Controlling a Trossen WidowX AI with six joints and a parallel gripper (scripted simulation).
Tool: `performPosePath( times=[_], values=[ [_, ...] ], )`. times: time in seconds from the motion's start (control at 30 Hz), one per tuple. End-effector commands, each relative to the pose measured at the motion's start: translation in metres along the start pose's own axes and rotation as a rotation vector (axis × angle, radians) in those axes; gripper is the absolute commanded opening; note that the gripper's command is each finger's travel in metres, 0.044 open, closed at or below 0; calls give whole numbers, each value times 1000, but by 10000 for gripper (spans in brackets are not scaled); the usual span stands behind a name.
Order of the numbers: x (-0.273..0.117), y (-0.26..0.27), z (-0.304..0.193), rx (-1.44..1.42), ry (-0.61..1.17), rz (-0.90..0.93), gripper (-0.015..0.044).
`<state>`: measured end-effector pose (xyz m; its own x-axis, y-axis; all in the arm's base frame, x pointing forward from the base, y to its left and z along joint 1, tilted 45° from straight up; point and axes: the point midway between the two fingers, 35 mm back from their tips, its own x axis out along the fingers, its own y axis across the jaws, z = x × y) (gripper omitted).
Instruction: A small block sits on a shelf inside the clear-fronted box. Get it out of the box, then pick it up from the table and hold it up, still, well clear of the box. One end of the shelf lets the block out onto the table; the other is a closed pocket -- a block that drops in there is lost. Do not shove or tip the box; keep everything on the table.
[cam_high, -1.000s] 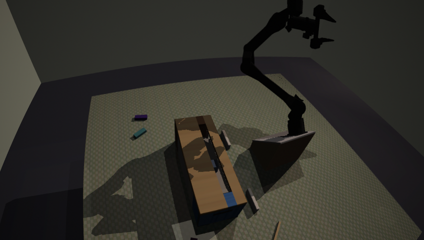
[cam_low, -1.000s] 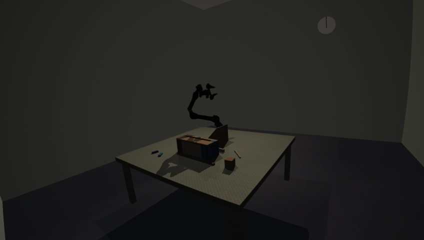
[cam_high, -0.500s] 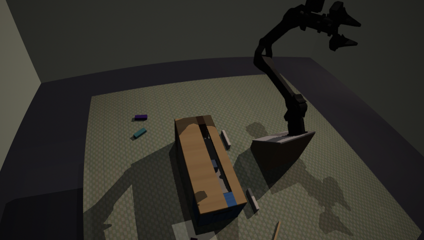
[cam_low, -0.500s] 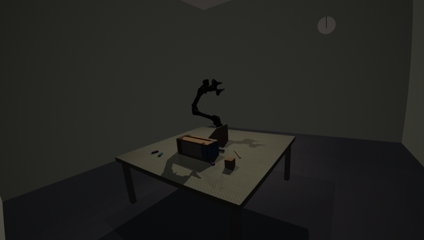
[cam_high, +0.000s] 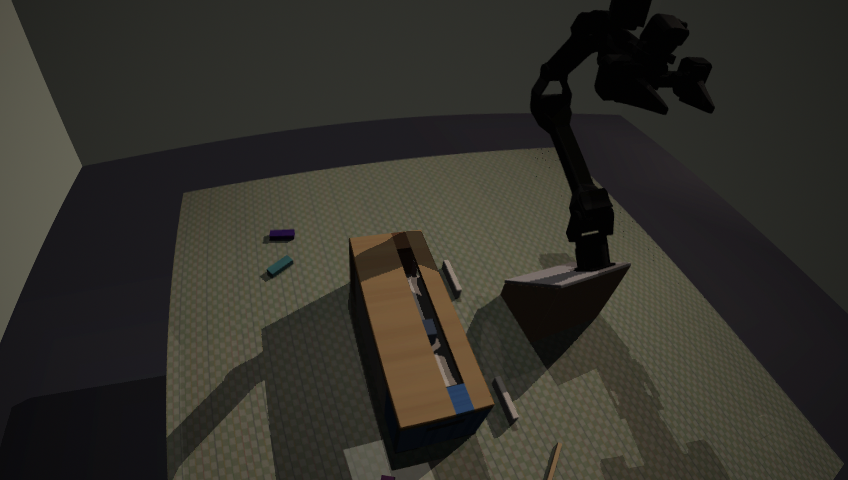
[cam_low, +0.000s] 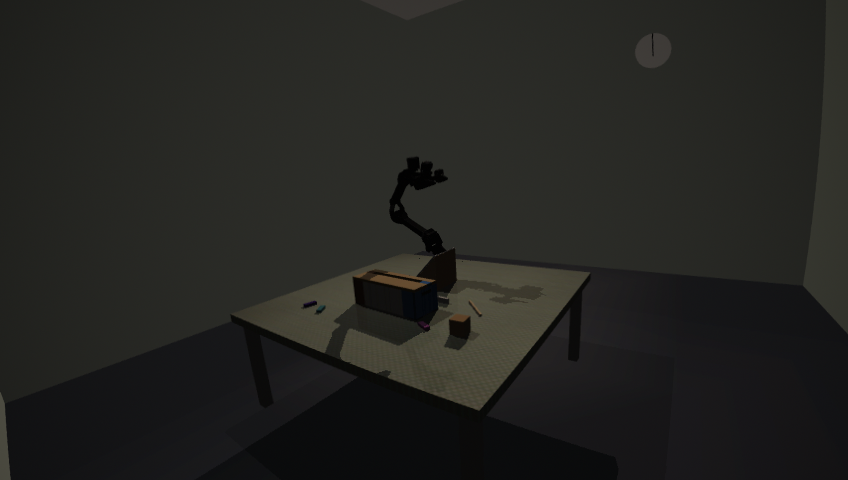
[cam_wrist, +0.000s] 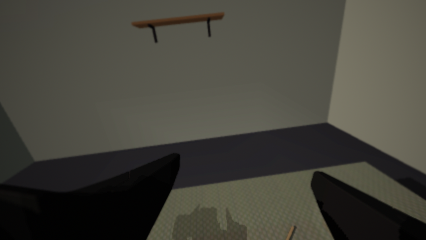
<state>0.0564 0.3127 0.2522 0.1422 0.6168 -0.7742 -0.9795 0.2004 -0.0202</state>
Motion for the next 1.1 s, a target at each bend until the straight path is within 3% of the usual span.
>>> performPosePath(
  times=[0.0,0.27,0.5,1.07],
  values=[
    [27,-66,-24,364,102,-175,400],
    [44,-146,-70,875,190,-425,400],
    [43,-223,-137,1489,196,-757,400],
    [0,-302,-297,2472,-29,-1532,400]
  ],
)
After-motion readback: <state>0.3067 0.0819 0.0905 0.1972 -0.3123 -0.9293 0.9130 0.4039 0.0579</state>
